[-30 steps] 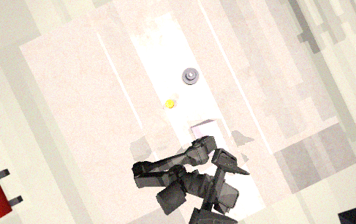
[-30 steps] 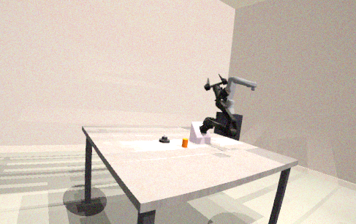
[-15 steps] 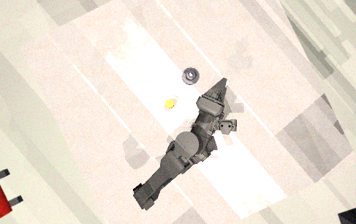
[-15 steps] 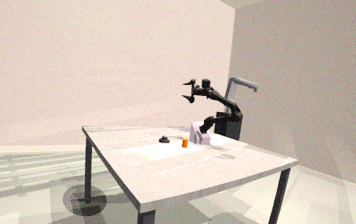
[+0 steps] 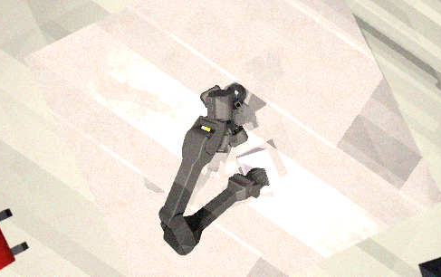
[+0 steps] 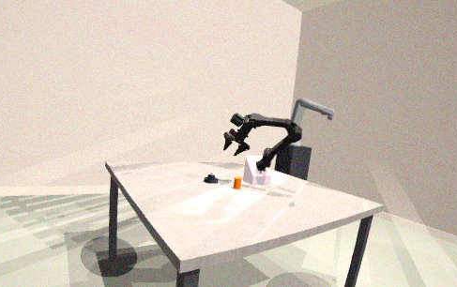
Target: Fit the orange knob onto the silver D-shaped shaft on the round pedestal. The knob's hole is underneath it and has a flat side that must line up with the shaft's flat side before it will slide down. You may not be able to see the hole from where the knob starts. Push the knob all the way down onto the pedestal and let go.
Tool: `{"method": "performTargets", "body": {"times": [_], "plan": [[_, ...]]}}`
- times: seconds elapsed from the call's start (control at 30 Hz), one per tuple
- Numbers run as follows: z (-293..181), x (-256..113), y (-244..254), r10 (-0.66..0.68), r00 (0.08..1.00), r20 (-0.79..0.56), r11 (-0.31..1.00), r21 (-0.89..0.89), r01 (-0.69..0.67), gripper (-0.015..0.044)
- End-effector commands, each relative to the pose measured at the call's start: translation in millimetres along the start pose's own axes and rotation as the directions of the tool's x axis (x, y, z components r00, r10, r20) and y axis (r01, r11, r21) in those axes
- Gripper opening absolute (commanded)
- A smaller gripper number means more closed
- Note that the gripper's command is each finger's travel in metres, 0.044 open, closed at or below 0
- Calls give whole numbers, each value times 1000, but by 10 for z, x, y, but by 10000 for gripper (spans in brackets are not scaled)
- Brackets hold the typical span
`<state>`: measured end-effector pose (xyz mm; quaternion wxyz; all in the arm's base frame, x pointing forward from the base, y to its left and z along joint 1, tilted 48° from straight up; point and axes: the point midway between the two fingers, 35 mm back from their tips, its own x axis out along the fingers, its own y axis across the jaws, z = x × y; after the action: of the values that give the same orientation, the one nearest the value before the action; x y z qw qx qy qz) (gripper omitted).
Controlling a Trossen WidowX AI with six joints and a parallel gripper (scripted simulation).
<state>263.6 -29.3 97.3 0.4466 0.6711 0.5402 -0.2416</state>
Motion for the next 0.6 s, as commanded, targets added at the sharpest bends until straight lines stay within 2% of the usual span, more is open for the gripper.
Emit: {"method": "performTargets", "body": {"times": [0.0,0.1,0.4,0.57], "plan": [[-642,267,-202,-268,928,-259,957,-185,224,440],[-803,304,-265,-334,888,-316,935,-231,269,440],[-855,308,-263,-334,888,-316,935,-231,269,440],[-965,599,-374,-333,888,-317,935,-231,268,440]]}}
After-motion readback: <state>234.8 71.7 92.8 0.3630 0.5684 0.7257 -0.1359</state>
